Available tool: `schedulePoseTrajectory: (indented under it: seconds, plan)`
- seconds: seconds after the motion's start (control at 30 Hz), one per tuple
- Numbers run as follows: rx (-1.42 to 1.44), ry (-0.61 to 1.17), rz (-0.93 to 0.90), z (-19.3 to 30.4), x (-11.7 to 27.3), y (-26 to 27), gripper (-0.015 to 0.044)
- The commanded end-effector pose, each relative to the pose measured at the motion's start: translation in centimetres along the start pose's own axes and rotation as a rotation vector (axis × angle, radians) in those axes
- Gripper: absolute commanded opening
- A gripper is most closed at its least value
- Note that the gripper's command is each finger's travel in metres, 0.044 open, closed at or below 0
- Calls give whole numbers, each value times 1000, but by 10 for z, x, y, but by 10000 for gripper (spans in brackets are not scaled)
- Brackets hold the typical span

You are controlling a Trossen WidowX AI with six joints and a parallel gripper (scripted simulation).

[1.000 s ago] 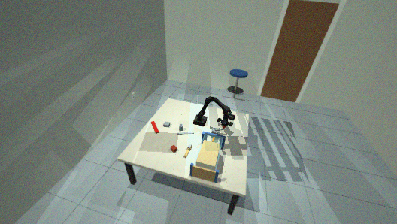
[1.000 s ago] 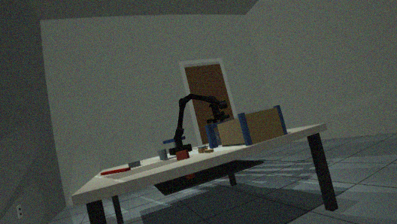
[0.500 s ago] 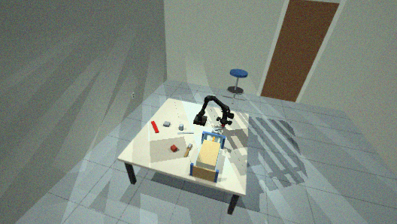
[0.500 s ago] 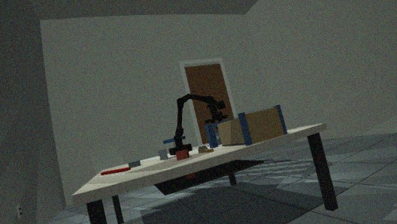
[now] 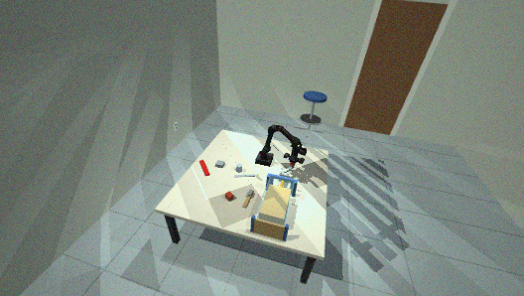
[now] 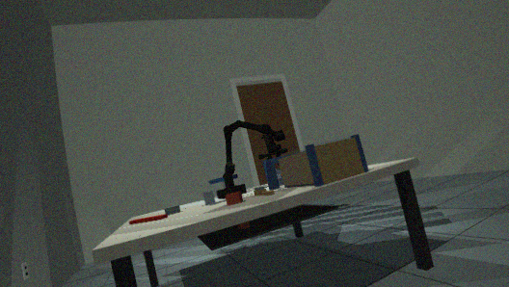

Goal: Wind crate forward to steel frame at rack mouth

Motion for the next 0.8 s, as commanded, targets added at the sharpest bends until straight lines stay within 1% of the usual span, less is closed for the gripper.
schedulePoseTrajectory:
  seconds: [0.0, 0.77]
  plan:
    - [-2, 13, 27, 6, -2, -13, 0]
    - [-2, 13, 30, 10, -1, -47, 0]
Point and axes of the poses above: the point midway between the two fingers, 35 mm back from their tips, its own x axis back along the fingers, its own y axis across the jaws, z = x × y, the point moved 2 cm from there along x, back along the fingers, and after that the axes turned 6 degrees about x, right-handed, at the moved point
